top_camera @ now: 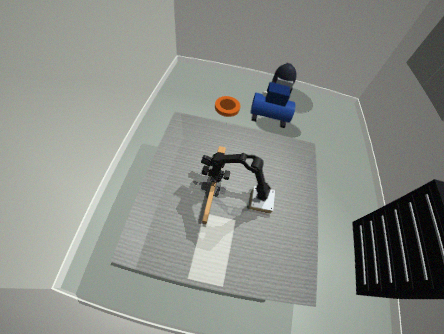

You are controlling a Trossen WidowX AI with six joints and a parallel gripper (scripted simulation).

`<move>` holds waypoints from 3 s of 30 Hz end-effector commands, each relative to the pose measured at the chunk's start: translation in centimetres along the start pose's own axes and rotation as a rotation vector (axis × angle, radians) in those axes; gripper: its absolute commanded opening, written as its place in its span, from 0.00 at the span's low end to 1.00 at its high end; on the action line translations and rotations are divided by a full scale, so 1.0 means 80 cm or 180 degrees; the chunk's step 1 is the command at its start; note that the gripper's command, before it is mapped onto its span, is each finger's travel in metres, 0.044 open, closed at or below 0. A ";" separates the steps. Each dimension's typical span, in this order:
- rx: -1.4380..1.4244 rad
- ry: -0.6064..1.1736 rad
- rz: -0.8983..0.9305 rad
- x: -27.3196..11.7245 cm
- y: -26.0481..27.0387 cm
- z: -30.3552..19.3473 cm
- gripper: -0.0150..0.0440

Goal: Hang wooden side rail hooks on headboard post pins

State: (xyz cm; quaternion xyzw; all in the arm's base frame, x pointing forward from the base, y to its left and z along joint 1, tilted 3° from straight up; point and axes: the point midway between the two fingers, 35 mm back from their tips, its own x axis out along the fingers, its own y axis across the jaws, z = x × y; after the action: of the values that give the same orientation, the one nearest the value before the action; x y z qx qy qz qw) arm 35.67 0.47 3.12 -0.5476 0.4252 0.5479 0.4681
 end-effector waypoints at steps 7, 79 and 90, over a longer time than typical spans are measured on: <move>-0.0017 0.0009 -0.0011 0.001 0.001 -0.002 0.25; -0.0017 0.0011 -0.0011 -0.002 -0.001 -0.012 0.25; -0.0017 0.0011 -0.0011 0.000 0.000 -0.013 0.25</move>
State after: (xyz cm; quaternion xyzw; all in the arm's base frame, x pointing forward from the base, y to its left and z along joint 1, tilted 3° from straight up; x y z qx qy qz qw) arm 35.85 -0.47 3.08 -0.5480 0.4251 0.5476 0.4681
